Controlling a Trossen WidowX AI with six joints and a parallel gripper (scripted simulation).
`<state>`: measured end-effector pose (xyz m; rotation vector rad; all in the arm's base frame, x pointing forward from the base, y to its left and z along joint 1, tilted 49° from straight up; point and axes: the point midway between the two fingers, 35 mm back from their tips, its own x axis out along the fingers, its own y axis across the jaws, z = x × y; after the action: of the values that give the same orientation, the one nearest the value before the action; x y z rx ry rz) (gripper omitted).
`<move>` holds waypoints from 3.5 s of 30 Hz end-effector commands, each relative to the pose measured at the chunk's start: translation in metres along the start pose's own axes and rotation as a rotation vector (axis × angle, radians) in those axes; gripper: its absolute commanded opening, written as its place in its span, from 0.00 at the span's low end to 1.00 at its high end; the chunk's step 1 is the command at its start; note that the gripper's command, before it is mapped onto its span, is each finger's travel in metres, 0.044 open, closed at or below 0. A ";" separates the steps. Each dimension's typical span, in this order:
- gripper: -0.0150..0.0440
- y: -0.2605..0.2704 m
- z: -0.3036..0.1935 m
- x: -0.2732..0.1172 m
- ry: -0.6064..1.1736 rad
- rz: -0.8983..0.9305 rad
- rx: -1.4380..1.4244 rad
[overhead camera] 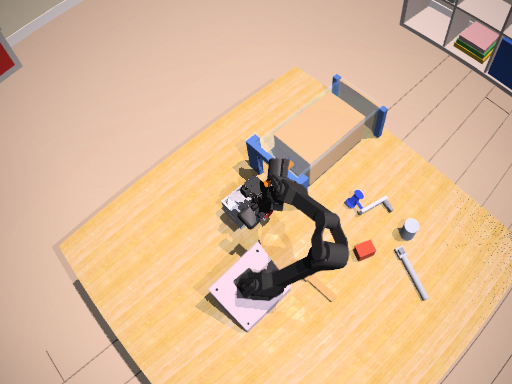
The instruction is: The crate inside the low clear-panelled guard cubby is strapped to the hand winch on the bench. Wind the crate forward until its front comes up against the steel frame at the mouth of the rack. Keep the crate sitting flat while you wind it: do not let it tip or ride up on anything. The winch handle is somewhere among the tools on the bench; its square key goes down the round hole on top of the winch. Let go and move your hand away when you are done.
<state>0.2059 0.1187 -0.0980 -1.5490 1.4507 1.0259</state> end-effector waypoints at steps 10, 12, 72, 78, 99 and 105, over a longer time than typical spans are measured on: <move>0.25 -0.027 0.005 0.004 0.014 -0.024 0.006; 0.25 -0.030 0.006 0.005 0.014 -0.024 0.006; 0.25 -0.085 0.072 0.034 0.010 -0.028 0.008; 0.25 -0.086 0.080 0.038 0.009 -0.028 0.008; 0.25 -0.083 0.109 0.051 0.007 -0.029 0.008; 0.25 -0.081 0.117 0.054 0.006 -0.029 0.008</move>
<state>0.2878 0.2027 -0.1827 -1.5789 1.4349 0.9748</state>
